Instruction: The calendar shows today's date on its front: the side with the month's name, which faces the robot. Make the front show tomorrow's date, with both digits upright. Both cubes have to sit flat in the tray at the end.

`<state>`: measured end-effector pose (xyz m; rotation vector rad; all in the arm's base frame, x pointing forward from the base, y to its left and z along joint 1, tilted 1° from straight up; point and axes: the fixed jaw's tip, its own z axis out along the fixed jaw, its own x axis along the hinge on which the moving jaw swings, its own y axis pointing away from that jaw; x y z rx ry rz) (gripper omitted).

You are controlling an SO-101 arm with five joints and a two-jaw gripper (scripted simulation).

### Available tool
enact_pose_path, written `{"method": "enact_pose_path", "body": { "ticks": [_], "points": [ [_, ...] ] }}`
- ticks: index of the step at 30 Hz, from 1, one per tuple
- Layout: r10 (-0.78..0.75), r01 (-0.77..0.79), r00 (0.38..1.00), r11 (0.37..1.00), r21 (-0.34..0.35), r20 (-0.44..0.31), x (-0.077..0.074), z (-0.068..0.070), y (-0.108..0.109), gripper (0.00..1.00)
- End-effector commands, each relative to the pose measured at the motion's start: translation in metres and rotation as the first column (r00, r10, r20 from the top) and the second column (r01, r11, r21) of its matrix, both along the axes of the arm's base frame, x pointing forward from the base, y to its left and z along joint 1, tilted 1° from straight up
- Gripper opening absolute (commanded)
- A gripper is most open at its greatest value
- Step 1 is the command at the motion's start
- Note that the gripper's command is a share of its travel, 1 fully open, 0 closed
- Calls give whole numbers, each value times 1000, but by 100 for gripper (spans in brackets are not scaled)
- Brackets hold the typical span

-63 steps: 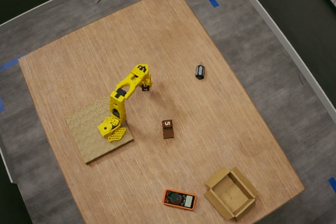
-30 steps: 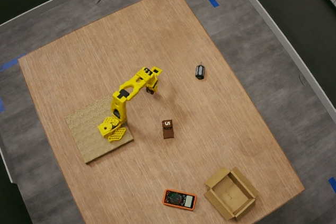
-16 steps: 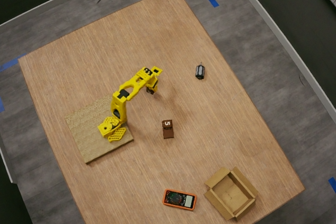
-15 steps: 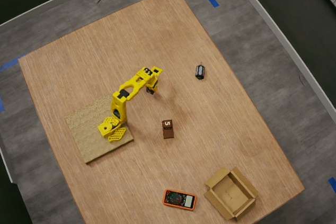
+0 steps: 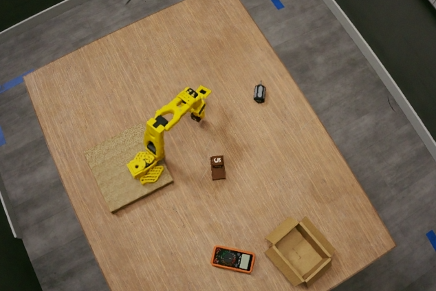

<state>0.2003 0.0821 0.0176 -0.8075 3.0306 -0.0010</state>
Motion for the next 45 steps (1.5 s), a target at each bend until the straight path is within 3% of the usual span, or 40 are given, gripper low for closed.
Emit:
{"method": "enact_pose_path", "body": {
  "ticks": [1,45],
  "points": [
    [-21,21,1000,1000,-7,-22,-2,-5,-3,0],
    [-21,21,1000,1000,-7,-22,-3,-23,-3,0]
  ]
}}
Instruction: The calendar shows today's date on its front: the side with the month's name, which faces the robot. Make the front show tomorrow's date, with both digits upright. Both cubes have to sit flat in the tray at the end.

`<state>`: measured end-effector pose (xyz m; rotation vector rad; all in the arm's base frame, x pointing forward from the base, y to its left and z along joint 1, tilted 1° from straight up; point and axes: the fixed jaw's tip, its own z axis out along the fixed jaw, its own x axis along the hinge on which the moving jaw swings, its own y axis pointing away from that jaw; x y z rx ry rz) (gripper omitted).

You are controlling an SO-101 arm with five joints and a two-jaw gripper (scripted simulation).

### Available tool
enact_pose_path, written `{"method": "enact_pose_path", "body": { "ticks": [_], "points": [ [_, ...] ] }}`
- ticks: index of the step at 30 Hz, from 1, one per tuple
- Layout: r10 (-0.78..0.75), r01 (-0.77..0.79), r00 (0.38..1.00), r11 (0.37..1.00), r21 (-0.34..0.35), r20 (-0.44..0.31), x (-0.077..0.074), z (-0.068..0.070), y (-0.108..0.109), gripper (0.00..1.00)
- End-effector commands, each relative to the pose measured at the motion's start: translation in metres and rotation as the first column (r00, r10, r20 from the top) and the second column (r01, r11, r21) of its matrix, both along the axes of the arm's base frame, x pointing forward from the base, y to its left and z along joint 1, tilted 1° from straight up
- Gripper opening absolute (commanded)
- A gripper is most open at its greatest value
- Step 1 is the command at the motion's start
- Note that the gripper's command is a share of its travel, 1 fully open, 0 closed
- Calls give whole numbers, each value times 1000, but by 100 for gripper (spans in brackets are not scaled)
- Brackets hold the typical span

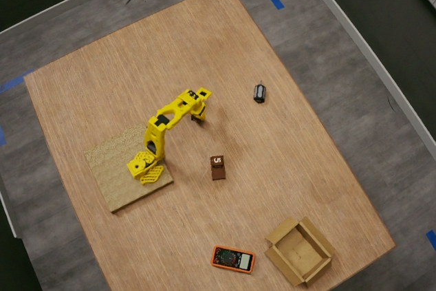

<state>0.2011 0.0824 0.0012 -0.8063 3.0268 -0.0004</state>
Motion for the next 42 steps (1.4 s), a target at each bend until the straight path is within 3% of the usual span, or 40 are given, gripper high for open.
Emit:
{"method": "enact_pose_path", "body": {
  "ticks": [1,42],
  "points": [
    [-21,21,999,1000,-9,-26,-3,-7,-3,0],
    [-21,21,999,1000,-9,-26,-4,-19,-4,0]
  ]
}}
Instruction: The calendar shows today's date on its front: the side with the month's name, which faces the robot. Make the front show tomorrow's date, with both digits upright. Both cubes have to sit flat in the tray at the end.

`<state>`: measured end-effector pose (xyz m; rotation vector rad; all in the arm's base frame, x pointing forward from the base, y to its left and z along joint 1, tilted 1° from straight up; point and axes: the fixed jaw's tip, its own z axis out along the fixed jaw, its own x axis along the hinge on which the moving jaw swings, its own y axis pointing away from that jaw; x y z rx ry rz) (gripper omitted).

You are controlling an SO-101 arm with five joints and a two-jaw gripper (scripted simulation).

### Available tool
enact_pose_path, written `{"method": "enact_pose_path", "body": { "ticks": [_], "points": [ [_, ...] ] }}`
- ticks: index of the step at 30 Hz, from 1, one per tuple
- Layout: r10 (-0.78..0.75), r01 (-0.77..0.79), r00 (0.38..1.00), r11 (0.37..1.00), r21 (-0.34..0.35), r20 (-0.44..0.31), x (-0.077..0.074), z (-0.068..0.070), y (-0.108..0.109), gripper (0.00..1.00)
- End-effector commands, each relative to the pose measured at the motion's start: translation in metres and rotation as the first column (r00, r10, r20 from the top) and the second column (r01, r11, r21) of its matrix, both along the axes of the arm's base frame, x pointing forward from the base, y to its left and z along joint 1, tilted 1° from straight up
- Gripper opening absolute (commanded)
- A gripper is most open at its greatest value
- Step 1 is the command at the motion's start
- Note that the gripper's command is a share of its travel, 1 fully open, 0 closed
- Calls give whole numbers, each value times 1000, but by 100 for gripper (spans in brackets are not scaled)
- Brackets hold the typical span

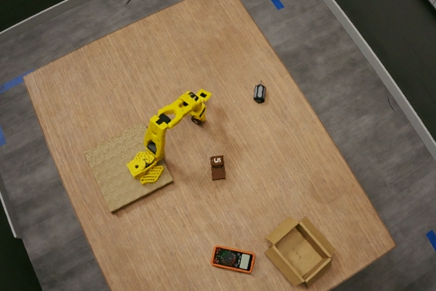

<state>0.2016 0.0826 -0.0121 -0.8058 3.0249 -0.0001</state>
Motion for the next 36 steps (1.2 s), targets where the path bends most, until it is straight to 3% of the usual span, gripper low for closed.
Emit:
{"method": "enact_pose_path", "body": {
  "ticks": [1,15,25,36],
  "points": [
    [-21,21,999,1000,-9,-28,-4,-7,-4,0],
    [-21,21,999,1000,-9,-28,-4,-11,-4,0],
    [-21,21,999,1000,-9,-28,-4,-11,-4,17],
    [-21,21,999,1000,-9,-28,-4,-11,-4,19]
  ]
}}
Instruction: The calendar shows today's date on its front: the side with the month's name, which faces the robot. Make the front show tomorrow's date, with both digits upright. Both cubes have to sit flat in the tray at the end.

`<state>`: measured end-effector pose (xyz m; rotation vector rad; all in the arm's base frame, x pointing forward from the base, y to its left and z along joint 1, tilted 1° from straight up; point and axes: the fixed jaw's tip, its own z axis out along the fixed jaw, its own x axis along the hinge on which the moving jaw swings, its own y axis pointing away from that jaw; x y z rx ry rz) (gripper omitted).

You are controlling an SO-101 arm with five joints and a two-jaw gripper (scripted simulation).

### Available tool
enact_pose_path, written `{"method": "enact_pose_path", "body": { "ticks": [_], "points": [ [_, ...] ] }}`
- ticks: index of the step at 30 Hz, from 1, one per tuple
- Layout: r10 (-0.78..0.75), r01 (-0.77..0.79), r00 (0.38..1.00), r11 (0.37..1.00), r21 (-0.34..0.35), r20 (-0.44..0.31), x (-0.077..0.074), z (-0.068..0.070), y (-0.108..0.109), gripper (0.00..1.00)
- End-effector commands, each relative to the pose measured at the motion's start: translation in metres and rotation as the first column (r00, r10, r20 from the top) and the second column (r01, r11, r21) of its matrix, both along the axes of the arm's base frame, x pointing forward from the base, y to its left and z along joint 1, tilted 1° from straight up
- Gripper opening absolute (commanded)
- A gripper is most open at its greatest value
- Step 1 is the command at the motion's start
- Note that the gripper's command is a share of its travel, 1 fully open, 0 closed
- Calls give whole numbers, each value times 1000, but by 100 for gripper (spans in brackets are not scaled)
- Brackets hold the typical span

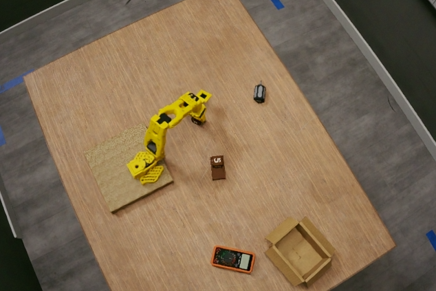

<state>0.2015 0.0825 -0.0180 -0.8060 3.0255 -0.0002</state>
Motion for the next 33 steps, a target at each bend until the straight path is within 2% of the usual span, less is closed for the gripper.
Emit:
{"method": "enact_pose_path", "body": {
  "ticks": [1,20,33],
  "points": [
    [-21,21,999,1000,-9,-27,-4,-5,-4,20],
    [-21,21,999,1000,-9,-27,-4,-5,-4,35],
    [-21,21,999,1000,-9,-27,-4,-3,-4,36]
  ]
}}
